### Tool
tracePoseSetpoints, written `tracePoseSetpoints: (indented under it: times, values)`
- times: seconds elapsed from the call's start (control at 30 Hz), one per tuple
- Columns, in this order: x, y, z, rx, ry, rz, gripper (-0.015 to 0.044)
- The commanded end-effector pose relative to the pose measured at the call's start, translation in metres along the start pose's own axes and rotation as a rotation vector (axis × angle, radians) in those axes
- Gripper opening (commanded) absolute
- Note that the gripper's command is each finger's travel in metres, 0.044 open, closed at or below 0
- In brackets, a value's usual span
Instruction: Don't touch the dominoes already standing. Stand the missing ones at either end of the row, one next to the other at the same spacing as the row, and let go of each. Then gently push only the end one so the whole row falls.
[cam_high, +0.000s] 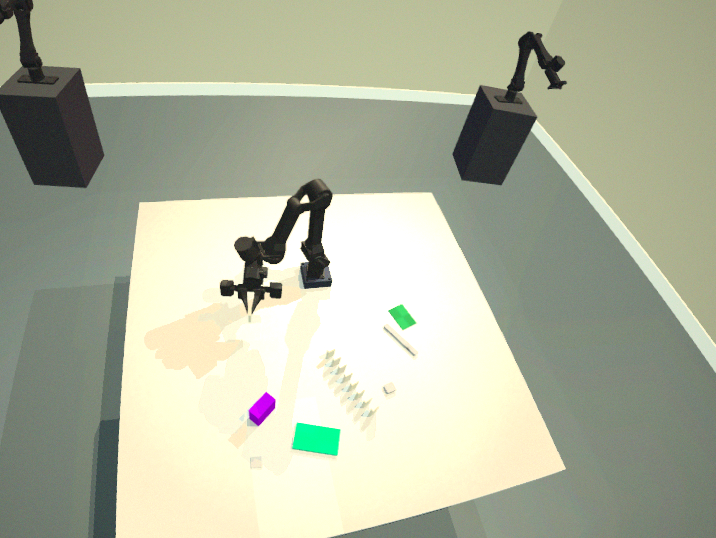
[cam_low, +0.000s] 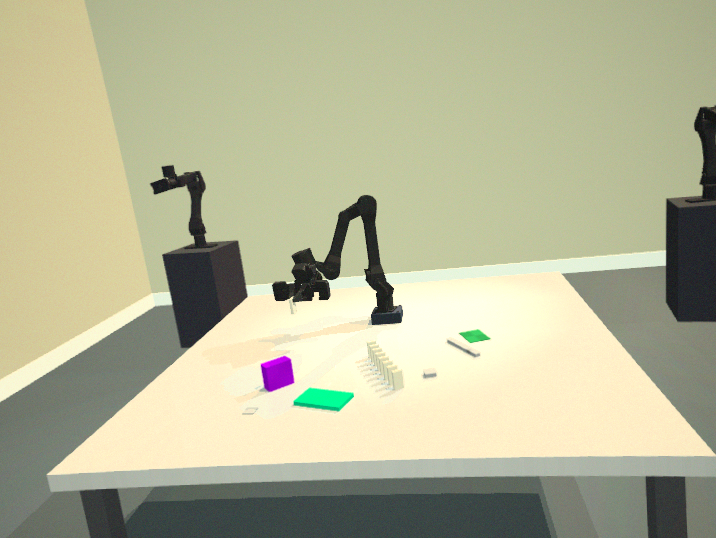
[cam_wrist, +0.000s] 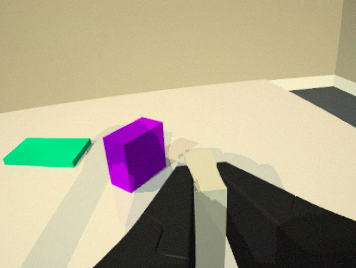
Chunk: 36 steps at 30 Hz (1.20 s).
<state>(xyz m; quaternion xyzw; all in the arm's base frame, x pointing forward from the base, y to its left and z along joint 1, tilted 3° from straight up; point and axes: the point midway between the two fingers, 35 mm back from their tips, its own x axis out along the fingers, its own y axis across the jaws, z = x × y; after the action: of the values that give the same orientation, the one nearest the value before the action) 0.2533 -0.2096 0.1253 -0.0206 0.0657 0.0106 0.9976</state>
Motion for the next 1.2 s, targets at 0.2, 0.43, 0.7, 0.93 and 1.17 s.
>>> tracePoseSetpoints:
  times: [0.2, 0.43, 0.7, 0.93, 1.17]
  values:
    - [0.000, 0.002, -0.003, 0.008, 0.000, 0.004, 0.0027]
    - [0.004, -0.002, -0.018, 0.011, 0.001, 0.004, 0.0027]
    - [0.009, -0.005, -0.037, 0.016, 0.002, 0.004, 0.0027]
    - [0.012, -0.006, -0.053, 0.020, 0.003, 0.004, 0.0027]
    - [0.015, -0.005, -0.070, 0.025, 0.004, 0.004, 0.0027]
